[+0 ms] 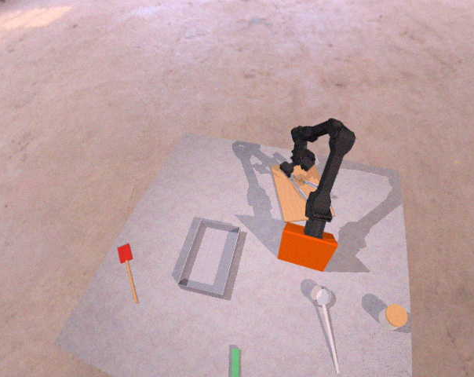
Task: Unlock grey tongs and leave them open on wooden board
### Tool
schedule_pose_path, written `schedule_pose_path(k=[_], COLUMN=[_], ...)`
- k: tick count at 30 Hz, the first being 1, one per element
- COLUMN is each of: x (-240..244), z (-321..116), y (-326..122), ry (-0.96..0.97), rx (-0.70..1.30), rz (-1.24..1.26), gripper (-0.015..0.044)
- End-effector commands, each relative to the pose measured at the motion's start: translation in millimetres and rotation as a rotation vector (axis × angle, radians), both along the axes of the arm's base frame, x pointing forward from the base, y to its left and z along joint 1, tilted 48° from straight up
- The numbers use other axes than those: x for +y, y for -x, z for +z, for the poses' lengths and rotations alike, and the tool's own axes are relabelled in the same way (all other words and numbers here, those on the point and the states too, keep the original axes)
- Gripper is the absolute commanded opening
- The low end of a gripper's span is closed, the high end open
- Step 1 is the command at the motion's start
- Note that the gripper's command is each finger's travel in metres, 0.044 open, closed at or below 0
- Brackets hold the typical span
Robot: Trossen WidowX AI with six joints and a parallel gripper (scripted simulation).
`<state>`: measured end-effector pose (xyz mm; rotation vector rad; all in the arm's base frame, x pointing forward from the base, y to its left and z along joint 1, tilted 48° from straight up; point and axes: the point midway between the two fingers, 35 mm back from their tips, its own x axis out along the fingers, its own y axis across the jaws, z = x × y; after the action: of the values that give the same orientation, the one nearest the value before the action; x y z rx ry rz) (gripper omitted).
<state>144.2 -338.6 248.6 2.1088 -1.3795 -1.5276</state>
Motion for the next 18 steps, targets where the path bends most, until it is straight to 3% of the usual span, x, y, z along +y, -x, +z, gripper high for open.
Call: schedule_pose_path(k=[1, 10, 18], x=[-2.0, 13.5, 34.1], z=[28.1, 81.7, 98.5], y=[-29.3, -87.9, -85.9], ry=[-0.004, -0.003, -0.002], rx=[-0.003, -0.005, -0.011], rz=[-0.002, 0.003, 0.010], gripper=[0.0440, 0.0440, 0.0440])
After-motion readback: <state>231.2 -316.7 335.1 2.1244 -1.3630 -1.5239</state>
